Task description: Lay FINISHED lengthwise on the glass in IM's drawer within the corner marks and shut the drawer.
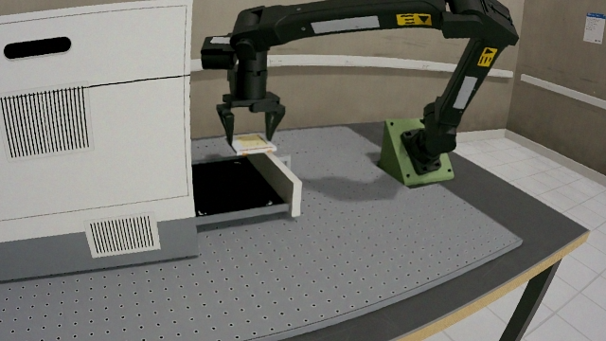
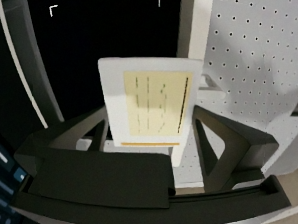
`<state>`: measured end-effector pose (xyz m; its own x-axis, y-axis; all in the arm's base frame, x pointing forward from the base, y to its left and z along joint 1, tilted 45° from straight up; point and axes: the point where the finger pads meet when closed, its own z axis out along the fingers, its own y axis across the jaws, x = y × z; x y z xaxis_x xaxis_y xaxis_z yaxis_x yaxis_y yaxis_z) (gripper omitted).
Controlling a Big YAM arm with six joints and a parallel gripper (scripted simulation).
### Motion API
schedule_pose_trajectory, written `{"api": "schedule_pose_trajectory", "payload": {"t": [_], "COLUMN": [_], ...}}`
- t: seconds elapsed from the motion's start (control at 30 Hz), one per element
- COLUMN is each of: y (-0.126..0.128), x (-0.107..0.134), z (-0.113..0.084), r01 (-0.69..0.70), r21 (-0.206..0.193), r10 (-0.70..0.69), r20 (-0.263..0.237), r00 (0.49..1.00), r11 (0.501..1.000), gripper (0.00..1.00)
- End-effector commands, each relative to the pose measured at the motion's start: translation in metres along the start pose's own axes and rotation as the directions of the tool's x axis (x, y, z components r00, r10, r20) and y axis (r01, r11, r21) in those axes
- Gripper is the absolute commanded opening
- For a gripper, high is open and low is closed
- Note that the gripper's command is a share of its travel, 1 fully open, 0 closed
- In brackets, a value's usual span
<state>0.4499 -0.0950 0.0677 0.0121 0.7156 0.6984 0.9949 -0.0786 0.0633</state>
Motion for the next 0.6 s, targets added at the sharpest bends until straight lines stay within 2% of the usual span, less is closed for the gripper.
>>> {"api": "schedule_pose_trajectory", "payload": {"t": [0.0,0.57], "y": [0.024,0.039], "x": [0.004,0.005], "z": [0.0,0.009], "r01": [0.02,0.016], "r21": [-0.015,-0.011], "r10": [-0.02,-0.016], "r20": [0.011,0.008], "r00": [1.0,1.0], "r11": [1.0,1.0], "gripper": [0.78,0.78]}}
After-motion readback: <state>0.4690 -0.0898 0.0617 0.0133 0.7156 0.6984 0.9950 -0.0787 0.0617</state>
